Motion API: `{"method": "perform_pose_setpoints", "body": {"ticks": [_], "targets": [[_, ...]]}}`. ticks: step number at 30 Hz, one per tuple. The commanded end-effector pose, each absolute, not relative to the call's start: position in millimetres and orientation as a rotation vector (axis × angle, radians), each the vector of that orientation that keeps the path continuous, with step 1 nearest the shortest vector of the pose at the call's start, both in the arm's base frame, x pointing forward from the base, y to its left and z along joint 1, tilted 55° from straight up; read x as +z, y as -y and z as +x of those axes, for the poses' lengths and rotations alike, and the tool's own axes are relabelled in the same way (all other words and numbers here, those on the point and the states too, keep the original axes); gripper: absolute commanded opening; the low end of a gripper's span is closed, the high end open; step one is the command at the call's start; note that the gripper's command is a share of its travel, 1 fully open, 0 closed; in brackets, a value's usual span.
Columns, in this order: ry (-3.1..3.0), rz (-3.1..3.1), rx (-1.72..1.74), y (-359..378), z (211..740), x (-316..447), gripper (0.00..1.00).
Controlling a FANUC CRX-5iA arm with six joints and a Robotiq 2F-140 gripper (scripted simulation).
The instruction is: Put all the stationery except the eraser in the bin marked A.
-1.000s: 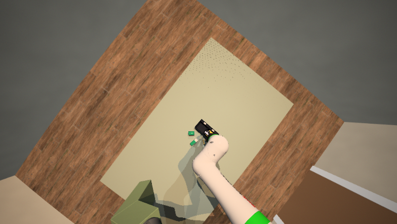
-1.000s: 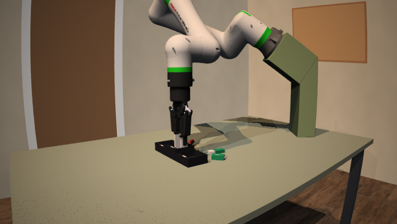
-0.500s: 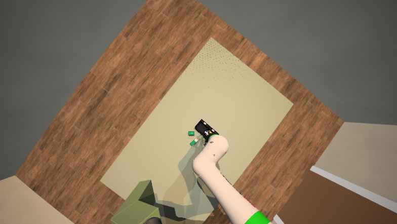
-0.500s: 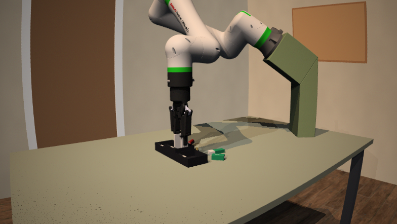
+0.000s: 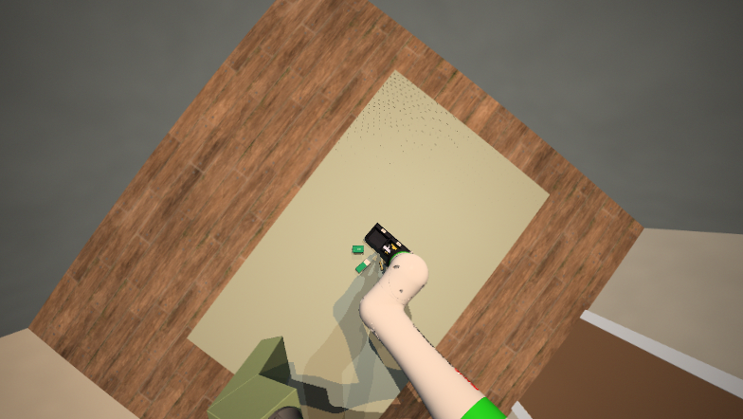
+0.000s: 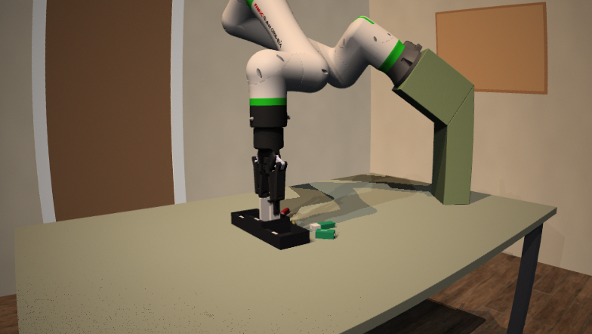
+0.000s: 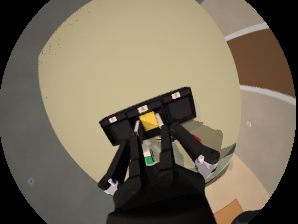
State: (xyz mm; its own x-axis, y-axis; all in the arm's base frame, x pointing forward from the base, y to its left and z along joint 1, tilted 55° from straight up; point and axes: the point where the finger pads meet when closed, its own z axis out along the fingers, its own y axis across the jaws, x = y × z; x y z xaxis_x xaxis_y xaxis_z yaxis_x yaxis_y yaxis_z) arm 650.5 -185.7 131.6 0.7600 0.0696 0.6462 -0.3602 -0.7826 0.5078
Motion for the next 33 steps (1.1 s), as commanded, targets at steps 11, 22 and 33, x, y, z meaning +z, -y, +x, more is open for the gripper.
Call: {"method": "perform_pose_setpoints", "body": {"ticks": [11, 22, 33], "targets": [[0.216, 2.319, 0.885, 175.4, 641.9, 140.9, 0.28], [0.216, 2.319, 0.885, 156.8, 625.6, 158.0, 0.28], [0.216, 2.319, 0.885, 149.6, 619.1, 165.0, 1.00]]}}
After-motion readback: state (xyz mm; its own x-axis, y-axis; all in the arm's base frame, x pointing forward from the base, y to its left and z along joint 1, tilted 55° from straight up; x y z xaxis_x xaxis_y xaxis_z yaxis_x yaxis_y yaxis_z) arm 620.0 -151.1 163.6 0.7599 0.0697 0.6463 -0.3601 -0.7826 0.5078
